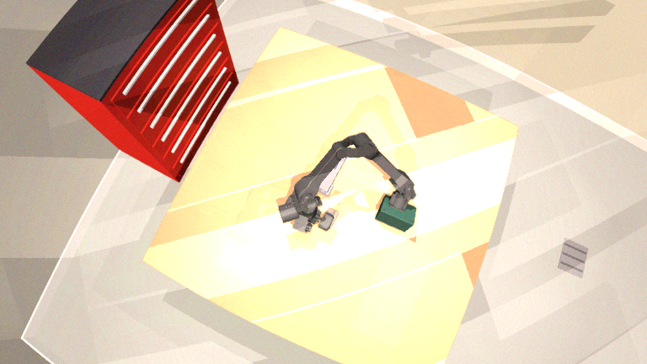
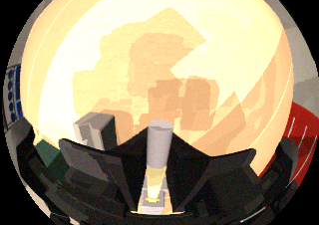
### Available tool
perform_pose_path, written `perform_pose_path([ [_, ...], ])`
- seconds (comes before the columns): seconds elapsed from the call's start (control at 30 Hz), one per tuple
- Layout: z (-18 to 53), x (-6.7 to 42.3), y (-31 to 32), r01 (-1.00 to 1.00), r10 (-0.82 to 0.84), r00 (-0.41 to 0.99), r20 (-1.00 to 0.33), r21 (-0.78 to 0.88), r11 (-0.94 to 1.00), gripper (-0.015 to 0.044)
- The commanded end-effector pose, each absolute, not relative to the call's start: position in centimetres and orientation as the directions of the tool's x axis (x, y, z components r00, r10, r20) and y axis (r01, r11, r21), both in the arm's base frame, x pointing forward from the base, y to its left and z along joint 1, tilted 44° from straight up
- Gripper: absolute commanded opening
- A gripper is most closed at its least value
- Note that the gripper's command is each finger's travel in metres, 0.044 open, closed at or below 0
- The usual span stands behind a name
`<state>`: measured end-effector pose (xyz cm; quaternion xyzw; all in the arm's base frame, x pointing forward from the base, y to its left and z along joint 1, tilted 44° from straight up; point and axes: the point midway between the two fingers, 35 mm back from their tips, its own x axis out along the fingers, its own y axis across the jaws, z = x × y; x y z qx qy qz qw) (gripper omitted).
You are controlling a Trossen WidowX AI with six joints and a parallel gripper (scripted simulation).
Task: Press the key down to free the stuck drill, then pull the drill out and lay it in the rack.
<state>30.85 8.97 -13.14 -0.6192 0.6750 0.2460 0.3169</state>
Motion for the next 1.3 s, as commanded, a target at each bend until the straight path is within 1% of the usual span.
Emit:
perform_pose_path([
  [0.0,-12.89,30.87,9.19,-0.991,-0.676,-0.031,-0.736,-0.065,0.116,0.0],
  [1.27,-12.02,30.73,9.74,-0.991,-0.676,-0.031,-0.736,-0.065,0.116,0.0],
])
